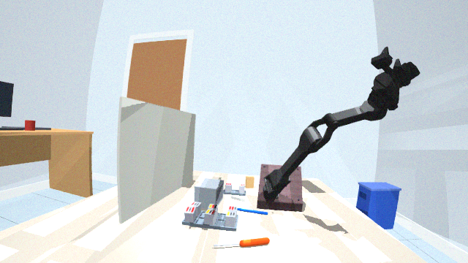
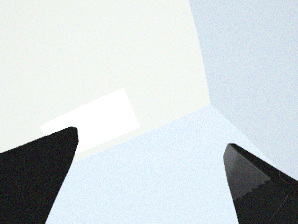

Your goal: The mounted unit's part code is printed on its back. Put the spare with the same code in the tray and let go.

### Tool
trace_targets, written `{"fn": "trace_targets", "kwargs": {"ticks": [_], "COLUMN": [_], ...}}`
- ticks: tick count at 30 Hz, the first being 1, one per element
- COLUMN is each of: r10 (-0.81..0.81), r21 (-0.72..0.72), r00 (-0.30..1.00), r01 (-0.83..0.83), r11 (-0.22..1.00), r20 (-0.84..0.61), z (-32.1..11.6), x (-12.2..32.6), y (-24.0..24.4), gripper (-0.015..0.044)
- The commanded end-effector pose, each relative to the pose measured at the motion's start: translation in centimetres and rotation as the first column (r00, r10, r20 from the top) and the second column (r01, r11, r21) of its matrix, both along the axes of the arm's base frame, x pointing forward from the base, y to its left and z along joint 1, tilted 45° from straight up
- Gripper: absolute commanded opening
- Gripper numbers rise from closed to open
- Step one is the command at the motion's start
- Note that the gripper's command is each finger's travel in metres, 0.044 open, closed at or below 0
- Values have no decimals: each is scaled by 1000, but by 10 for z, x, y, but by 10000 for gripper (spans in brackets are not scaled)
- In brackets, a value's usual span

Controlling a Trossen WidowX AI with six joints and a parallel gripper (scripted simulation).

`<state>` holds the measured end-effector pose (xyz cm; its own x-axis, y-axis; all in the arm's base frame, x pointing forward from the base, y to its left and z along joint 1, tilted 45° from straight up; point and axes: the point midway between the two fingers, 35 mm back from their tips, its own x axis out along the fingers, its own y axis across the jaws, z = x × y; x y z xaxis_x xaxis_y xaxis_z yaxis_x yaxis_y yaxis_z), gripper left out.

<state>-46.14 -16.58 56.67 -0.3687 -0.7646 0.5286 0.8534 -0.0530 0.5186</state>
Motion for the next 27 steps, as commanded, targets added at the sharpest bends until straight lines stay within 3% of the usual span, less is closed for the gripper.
{"fn": "trace_targets", "kwargs": {"ticks": [1,8,19,27], "r10": [0,12,200,334], "r21": [0,8,161,302], "r00": [1000,1000,969,910], "r01": [0,-12,-223,-399], "r11": [1000,1000,961,866], "r20": [0,9,147,244], "z": [0,-3,-66,-124], "x": [0,0,36,104], "y": [0,-9,-163,-269], "gripper": [426,440,440,440]}}
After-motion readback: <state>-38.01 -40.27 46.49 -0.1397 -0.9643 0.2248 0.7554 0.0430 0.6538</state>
